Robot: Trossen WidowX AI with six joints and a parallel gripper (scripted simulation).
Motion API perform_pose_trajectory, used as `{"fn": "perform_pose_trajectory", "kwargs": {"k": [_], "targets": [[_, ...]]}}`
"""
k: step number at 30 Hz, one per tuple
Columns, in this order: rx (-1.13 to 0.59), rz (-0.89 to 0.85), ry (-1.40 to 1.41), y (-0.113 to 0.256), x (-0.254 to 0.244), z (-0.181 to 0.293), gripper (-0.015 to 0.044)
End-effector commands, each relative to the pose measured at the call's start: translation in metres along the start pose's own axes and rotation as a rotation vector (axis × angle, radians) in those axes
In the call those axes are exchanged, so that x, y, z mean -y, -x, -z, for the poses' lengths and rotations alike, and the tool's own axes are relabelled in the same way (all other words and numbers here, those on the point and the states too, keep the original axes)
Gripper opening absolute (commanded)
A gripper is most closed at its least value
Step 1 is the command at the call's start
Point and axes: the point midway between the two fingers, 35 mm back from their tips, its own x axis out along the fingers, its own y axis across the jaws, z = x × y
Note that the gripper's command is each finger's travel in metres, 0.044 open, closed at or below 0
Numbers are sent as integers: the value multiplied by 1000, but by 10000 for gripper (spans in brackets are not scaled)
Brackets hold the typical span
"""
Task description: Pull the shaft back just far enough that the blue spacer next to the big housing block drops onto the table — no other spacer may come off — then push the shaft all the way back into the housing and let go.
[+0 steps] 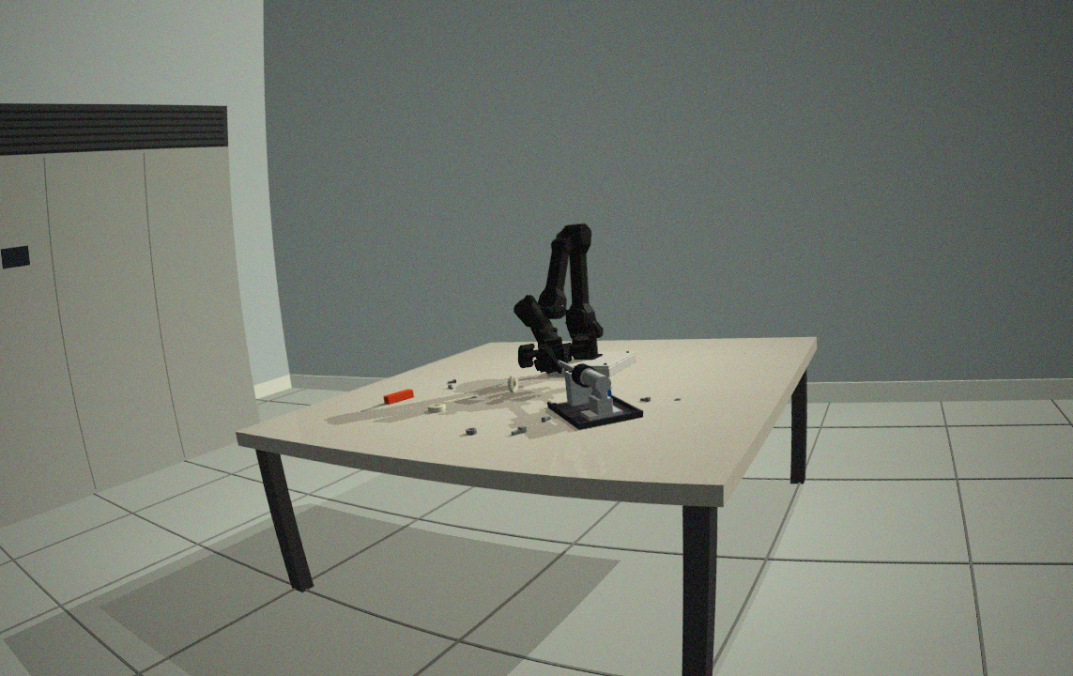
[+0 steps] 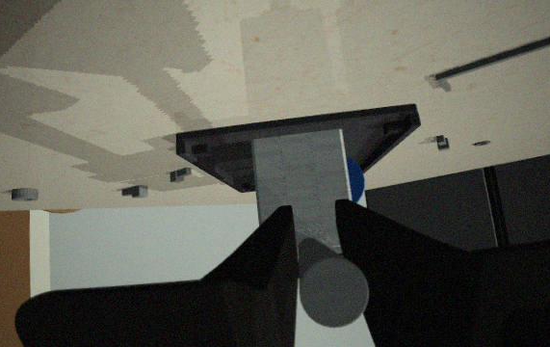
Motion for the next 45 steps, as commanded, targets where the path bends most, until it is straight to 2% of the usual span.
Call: {"fn": "perform_pose_trajectory", "kwargs": {"k": [1,45], "targets": [[0,0,0,0,0,0,0],[-1,0,2,-8,0,6,0]]}}
